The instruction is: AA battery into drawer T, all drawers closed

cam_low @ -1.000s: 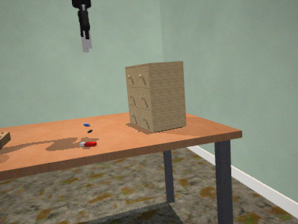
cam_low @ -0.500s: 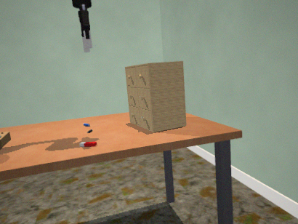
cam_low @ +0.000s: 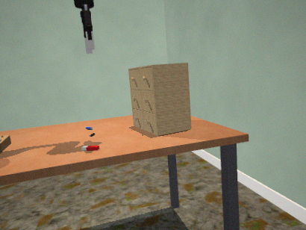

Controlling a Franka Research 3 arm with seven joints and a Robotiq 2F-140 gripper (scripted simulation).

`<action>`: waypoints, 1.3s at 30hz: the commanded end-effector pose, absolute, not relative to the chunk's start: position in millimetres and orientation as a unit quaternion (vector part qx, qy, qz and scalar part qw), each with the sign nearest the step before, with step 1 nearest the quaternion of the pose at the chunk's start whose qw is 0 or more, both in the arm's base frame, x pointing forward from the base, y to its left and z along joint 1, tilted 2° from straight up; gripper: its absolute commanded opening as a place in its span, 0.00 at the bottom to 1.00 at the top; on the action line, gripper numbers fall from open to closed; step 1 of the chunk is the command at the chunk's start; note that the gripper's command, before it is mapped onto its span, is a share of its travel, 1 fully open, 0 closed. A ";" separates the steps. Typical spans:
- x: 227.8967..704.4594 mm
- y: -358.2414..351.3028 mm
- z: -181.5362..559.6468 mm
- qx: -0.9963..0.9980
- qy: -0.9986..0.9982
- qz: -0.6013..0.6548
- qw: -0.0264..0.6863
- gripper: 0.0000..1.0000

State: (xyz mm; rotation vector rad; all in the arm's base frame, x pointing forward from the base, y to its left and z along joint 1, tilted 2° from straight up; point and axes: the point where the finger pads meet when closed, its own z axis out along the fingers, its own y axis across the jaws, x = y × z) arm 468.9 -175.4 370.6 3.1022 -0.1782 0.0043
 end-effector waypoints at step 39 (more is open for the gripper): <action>469.0 -175.1 369.8 0.998 -0.066 0.002 0.017 1.00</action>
